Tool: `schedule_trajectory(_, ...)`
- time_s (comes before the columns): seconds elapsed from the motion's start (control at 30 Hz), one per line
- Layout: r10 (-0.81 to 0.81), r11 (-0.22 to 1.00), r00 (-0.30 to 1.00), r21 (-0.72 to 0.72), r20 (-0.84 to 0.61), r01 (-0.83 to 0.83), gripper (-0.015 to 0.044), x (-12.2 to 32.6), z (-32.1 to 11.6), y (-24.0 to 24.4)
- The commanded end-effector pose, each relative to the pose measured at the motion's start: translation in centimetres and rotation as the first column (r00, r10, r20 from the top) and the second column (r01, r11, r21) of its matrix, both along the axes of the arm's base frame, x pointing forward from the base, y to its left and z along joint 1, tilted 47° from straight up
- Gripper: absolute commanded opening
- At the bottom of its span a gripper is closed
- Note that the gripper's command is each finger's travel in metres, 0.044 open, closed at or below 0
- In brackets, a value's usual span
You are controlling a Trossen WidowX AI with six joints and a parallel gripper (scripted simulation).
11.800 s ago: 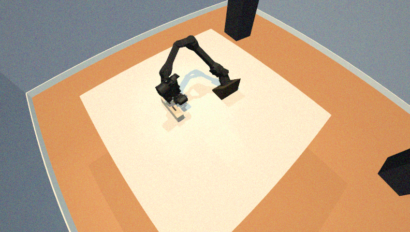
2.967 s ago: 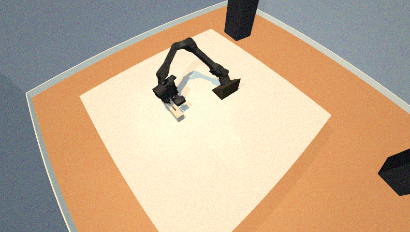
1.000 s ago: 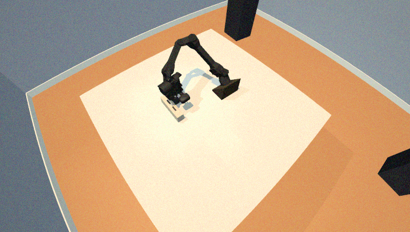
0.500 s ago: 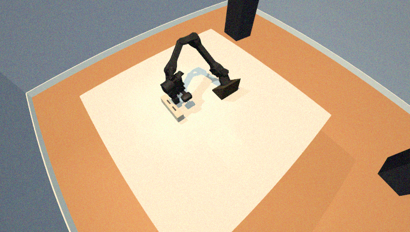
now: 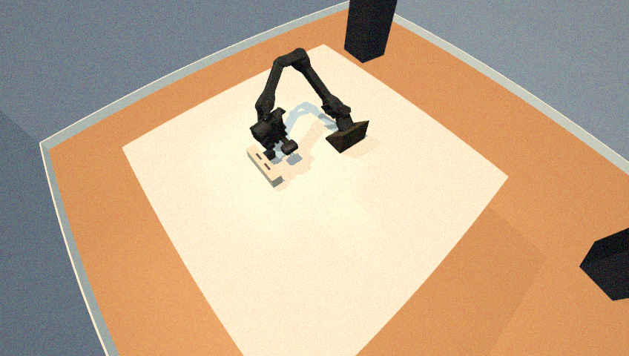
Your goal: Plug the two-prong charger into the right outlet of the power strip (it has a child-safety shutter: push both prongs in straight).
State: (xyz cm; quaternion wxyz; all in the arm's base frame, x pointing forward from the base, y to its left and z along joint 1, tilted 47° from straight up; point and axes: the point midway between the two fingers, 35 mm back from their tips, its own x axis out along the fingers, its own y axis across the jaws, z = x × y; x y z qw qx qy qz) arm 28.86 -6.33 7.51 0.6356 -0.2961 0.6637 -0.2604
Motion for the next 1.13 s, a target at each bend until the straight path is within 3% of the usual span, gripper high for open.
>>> schedule_trajectory(0.0, 0.064, 0.998, 0.996, 0.008, 0.056, -0.065, 0.044, 0.4, 0.6, 0.8)
schedule_trajectory(0.3, 0.402, 0.908, 0.825, -0.056, 0.397, -0.415, 0.044, 1.6, 5.0, 5.6)
schedule_trajectory(1.1, 0.407, 0.905, 0.82, -0.059, 0.403, -0.421, 0.044, 1.6, 5.1, 5.7)
